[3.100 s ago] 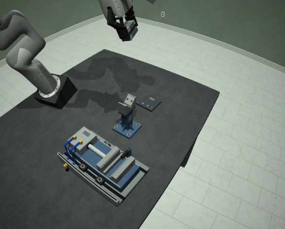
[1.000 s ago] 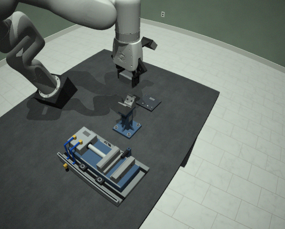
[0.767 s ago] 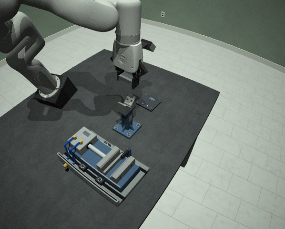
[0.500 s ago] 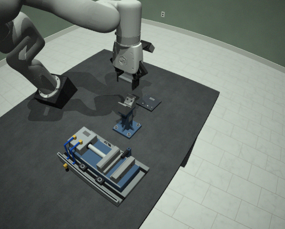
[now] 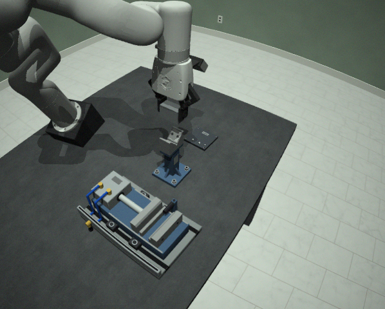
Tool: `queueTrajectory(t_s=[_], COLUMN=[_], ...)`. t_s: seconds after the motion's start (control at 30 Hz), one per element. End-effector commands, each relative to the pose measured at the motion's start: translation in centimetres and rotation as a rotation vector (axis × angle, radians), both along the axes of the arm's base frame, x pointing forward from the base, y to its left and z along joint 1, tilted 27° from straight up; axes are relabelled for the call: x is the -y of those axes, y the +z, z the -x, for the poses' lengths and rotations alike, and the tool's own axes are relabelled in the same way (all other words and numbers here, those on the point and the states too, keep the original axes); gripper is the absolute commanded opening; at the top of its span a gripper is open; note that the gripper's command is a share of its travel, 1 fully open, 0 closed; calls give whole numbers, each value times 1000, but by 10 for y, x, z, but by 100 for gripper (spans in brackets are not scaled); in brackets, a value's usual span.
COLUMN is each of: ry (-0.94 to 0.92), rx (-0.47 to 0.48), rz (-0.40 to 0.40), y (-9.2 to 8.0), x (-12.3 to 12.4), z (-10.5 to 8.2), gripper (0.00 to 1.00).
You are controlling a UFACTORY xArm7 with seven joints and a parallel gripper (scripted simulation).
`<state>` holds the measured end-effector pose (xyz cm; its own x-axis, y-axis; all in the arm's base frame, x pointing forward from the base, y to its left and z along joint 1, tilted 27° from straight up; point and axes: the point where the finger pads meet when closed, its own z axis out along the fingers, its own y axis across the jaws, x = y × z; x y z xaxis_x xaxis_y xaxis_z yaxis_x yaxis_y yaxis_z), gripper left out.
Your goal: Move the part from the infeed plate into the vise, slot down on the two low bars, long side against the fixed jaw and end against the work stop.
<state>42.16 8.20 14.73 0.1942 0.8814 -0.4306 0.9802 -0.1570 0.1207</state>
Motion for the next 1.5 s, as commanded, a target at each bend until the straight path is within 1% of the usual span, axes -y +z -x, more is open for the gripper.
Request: queueTrajectory(t_s=[0.0, 0.9, 1.47], ry=[4, 3, -5], rx=[3, 2, -5], rz=[-1, 6, 63], y=[1, 1, 0], x=[-1, -1, -1], z=[-1, -1, -1], gripper=[0, 0, 0])
